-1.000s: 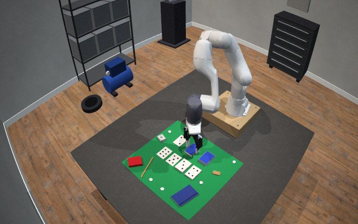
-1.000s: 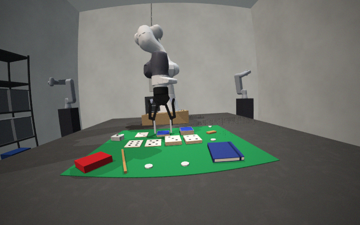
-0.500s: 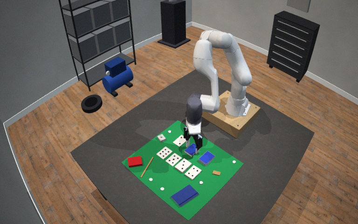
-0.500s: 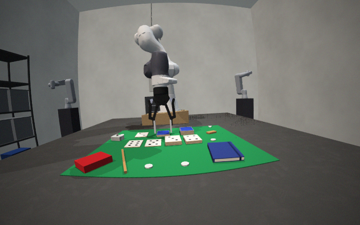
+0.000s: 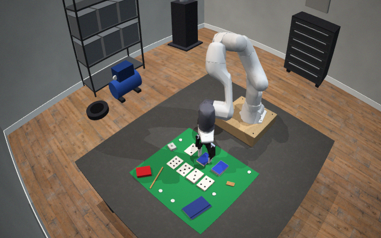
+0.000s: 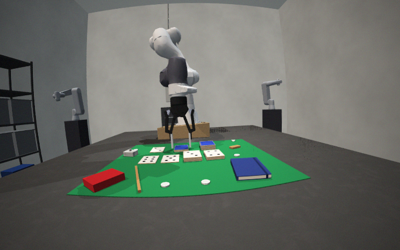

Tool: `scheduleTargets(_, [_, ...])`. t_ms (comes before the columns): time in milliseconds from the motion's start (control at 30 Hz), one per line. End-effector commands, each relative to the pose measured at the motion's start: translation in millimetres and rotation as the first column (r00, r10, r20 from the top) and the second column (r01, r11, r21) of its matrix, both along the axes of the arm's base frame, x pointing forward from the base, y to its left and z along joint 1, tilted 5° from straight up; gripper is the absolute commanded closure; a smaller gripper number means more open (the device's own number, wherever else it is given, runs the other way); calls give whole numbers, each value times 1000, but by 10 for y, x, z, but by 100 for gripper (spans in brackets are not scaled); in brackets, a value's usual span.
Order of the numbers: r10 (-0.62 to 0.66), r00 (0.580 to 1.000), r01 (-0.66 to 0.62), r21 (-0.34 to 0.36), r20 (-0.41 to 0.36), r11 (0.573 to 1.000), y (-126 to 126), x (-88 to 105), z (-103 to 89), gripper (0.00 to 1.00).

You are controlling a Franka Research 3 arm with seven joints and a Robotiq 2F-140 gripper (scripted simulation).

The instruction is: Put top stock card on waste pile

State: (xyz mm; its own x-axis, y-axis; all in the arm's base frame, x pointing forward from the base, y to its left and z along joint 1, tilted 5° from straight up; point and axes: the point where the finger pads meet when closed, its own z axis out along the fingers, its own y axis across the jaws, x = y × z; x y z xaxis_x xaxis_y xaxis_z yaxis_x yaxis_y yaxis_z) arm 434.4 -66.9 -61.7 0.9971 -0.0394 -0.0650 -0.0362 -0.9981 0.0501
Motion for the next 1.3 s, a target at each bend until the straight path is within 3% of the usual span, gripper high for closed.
scheduleTargets(0, [0,1000,0,0,3,1000,6,12,-2,50])
scheduleTargets(433, [0,1000,0,0,3,1000,8,15,33,50])
scheduleTargets(833, [0,1000,0,0,3,1000,25,37,388,50])
scheduleTargets(1267, [0,1000,0,0,3,1000,25,37,388,50])
